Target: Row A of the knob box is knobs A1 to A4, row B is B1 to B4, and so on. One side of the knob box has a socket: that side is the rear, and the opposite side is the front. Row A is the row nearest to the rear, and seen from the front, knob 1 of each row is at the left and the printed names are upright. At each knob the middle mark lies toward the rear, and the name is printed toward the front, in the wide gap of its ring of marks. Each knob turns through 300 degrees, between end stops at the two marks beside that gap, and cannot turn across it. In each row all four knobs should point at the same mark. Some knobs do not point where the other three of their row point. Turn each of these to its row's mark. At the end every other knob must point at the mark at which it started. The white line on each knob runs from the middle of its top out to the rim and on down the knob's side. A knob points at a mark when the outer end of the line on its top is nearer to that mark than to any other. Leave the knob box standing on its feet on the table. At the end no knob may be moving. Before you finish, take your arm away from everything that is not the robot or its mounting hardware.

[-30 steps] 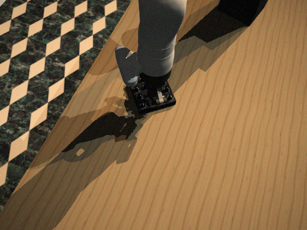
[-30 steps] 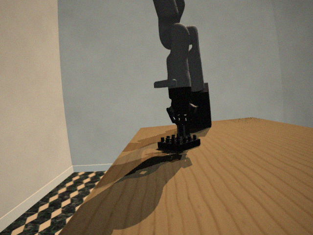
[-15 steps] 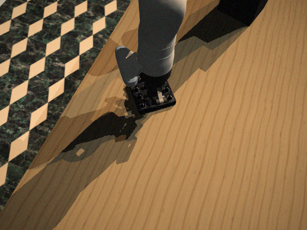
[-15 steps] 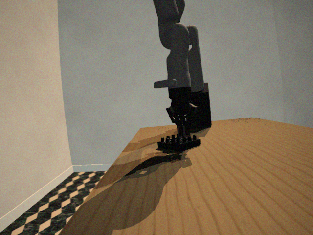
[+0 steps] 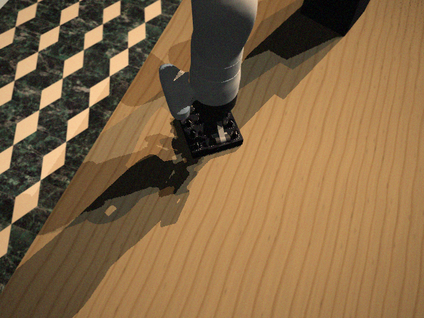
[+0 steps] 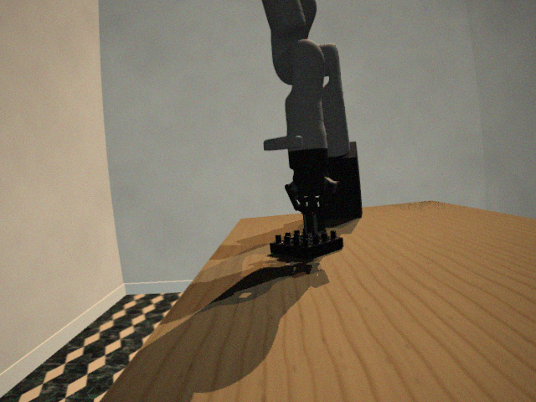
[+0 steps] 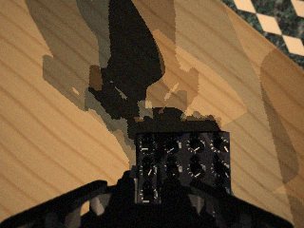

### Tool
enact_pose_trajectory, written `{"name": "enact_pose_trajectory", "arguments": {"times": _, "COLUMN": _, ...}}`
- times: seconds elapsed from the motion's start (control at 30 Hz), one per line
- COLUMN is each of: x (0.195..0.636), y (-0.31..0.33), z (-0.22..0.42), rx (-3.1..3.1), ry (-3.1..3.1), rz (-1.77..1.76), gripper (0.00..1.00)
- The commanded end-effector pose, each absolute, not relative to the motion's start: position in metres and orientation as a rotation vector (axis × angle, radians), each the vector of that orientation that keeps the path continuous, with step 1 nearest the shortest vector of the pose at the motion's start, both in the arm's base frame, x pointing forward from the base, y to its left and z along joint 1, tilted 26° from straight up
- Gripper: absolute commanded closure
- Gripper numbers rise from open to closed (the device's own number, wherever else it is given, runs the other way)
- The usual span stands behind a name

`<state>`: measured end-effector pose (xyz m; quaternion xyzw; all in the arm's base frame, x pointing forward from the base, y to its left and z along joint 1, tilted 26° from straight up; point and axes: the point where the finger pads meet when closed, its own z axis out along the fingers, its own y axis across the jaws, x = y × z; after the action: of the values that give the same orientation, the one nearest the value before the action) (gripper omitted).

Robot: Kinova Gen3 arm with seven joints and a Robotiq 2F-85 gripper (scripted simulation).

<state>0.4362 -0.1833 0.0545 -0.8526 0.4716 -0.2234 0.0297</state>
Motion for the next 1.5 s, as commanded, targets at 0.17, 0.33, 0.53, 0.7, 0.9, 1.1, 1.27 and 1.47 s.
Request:
{"name": "enact_pose_trajectory", "arguments": {"times": 0.17, "x": 0.4361, "y": -0.1829, "z": 0.055, "rx": -2.631, "ry": 1.449, "rz": -0.69, "gripper": 0.81}}
{"name": "enact_pose_trajectory", "arguments": {"times": 0.33, "x": 0.4355, "y": -0.1824, "z": 0.0547, "rx": -2.631, "ry": 1.449, "rz": -0.69, "gripper": 0.81}}
{"name": "enact_pose_trajectory", "arguments": {"times": 0.53, "x": 0.4353, "y": -0.1823, "z": 0.0546, "rx": -2.631, "ry": 1.449, "rz": -0.69, "gripper": 0.81}}
{"name": "enact_pose_trajectory", "arguments": {"times": 0.7, "x": 0.4353, "y": -0.1823, "z": 0.0546, "rx": -2.631, "ry": 1.449, "rz": -0.69, "gripper": 0.81}}
{"name": "enact_pose_trajectory", "arguments": {"times": 0.9, "x": 0.4353, "y": -0.1823, "z": 0.0546, "rx": -2.631, "ry": 1.449, "rz": -0.69, "gripper": 0.81}}
{"name": "enact_pose_trajectory", "arguments": {"times": 1.1, "x": 0.4353, "y": -0.1823, "z": 0.0546, "rx": -2.631, "ry": 1.449, "rz": -0.69, "gripper": 0.81}}
{"name": "enact_pose_trajectory", "arguments": {"times": 1.27, "x": 0.4353, "y": -0.1823, "z": 0.0546, "rx": -2.631, "ry": 1.449, "rz": -0.69, "gripper": 0.81}}
{"name": "enact_pose_trajectory", "arguments": {"times": 1.47, "x": 0.4353, "y": -0.1823, "z": 0.0546, "rx": -2.631, "ry": 1.449, "rz": -0.69, "gripper": 0.81}}
